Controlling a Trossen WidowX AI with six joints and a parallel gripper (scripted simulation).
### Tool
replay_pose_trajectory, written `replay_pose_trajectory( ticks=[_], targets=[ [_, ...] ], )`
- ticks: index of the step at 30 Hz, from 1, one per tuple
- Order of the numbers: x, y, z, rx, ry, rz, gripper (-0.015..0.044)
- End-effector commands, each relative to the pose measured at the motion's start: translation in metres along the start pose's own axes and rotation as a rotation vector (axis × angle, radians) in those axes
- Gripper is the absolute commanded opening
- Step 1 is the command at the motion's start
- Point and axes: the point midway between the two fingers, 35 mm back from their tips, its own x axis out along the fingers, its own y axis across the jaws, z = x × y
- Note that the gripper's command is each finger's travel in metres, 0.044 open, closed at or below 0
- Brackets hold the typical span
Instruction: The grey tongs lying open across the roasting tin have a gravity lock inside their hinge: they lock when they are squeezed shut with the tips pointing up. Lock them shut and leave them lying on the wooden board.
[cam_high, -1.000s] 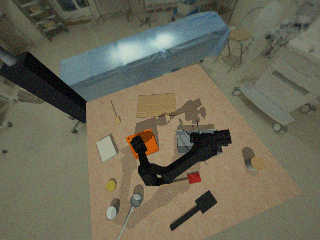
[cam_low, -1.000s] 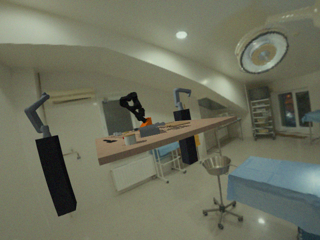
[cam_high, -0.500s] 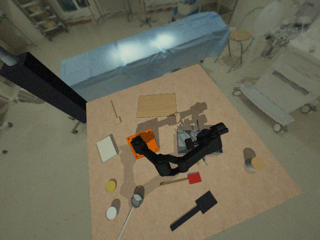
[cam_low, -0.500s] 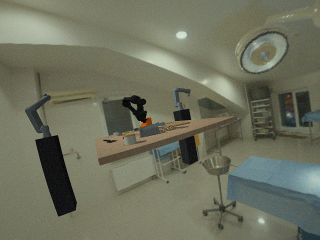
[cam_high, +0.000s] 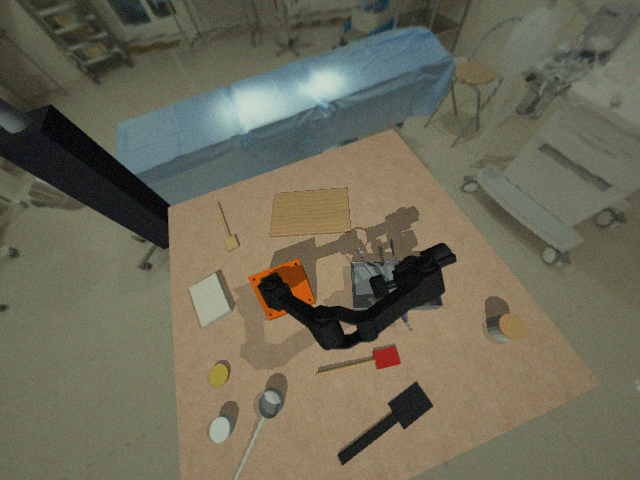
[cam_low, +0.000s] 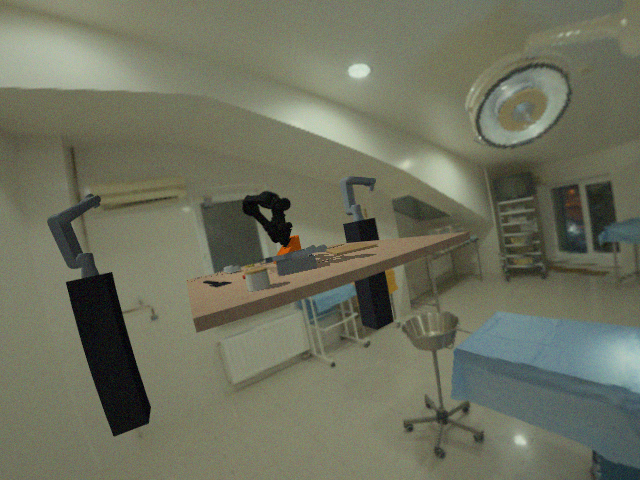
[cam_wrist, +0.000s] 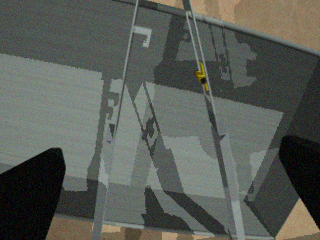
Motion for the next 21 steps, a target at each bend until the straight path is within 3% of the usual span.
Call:
replay_pose_trajectory(
  ticks=[1,21],
  targets=[
    [0.005,0.001,0.000,-0.004,-0.003,0.000,0.0440],
    [0.038,0.003,-0.001,-0.004,-0.002,0.000,0.0440]
  ],
)
